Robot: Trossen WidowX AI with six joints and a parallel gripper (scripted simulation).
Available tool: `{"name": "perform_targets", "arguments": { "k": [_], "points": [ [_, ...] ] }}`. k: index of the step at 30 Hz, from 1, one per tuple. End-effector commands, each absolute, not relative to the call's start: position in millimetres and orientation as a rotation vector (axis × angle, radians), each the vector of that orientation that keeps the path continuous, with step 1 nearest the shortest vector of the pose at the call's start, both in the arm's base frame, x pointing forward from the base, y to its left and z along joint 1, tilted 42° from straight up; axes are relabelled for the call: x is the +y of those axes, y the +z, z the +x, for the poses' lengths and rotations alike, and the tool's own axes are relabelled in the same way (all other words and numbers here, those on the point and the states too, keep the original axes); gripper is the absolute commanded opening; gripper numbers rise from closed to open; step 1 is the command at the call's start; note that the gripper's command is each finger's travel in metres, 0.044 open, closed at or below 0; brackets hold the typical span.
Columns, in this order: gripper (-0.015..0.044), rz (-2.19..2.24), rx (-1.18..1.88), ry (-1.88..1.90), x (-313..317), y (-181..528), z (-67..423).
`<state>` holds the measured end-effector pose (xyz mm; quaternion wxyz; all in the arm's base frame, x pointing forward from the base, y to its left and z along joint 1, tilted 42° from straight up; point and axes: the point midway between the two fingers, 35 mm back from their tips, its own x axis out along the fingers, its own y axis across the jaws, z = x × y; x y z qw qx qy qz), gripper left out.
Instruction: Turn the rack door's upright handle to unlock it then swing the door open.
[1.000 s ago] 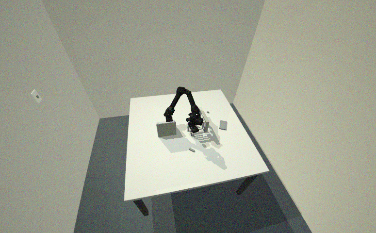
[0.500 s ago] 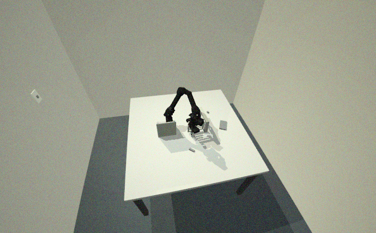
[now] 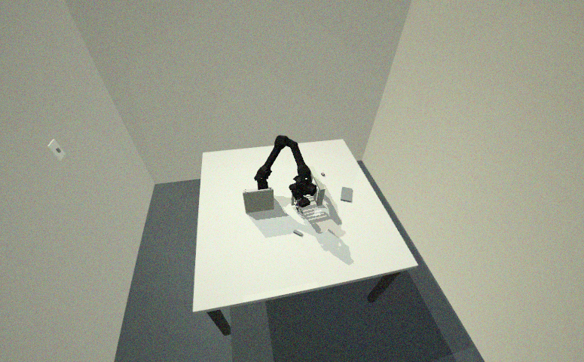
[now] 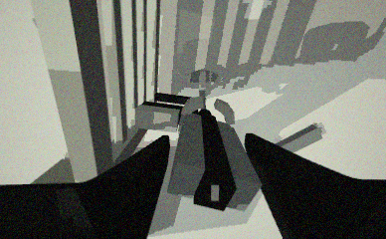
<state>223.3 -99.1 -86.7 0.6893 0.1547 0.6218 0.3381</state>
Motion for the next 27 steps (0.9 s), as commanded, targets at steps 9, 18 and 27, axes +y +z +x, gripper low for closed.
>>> {"name": "perform_targets", "arguments": {
  "k": [9,18,27],
  "points": [
    [0.03,0.347,1.388,0.753,-113.2,-72.7,225.1],
    [0.03,0.345,1.389,0.754,-124.6,-60.3,225.2],
    [0.03,0.344,1.389,0.755,-135.7,-47.3,224.4]
  ]
}}
